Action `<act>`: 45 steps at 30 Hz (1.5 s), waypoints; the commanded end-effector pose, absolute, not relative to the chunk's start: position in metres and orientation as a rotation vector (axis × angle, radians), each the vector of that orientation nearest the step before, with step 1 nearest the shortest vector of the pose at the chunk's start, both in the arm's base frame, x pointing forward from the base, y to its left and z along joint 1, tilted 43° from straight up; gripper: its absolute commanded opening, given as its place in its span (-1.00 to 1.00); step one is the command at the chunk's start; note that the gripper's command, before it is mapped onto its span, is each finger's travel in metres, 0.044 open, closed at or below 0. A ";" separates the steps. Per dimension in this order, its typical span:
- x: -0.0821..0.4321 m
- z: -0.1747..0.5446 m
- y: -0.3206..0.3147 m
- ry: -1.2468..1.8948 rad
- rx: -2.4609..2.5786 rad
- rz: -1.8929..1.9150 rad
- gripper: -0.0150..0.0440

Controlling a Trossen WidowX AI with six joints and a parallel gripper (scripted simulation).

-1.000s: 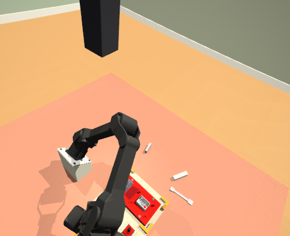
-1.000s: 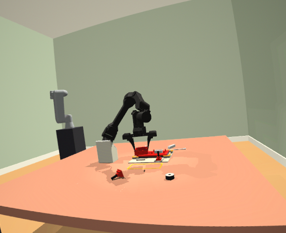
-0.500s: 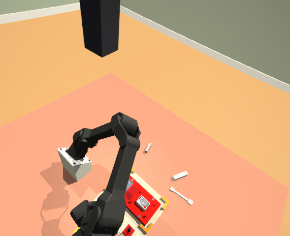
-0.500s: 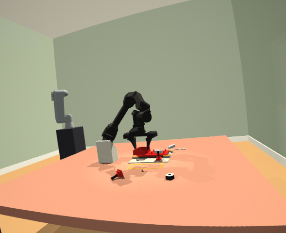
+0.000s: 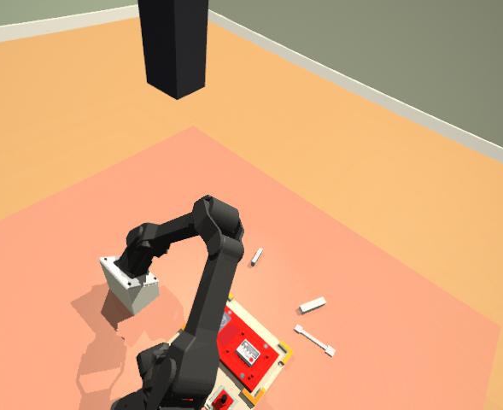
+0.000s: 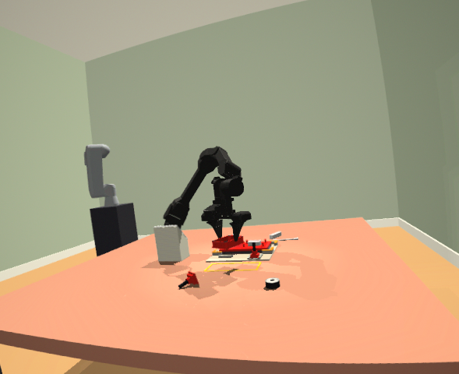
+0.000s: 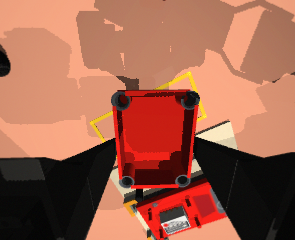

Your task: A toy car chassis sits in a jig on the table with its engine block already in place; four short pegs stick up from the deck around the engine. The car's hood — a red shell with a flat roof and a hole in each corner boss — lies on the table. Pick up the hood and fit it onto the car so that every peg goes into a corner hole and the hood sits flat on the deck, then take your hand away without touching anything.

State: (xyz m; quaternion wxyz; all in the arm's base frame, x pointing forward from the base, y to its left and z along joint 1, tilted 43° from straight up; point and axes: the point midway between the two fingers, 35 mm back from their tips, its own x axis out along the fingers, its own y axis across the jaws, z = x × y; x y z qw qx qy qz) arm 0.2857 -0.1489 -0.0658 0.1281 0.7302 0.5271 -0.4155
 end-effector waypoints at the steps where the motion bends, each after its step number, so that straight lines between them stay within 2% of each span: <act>1: 0.287 -0.065 -0.149 1.509 2.177 -1.288 -0.49; 24: 0.289 -0.064 -0.148 1.289 2.455 -1.818 -0.49; 45: 0.291 -0.063 -0.148 0.960 2.638 -2.334 -0.49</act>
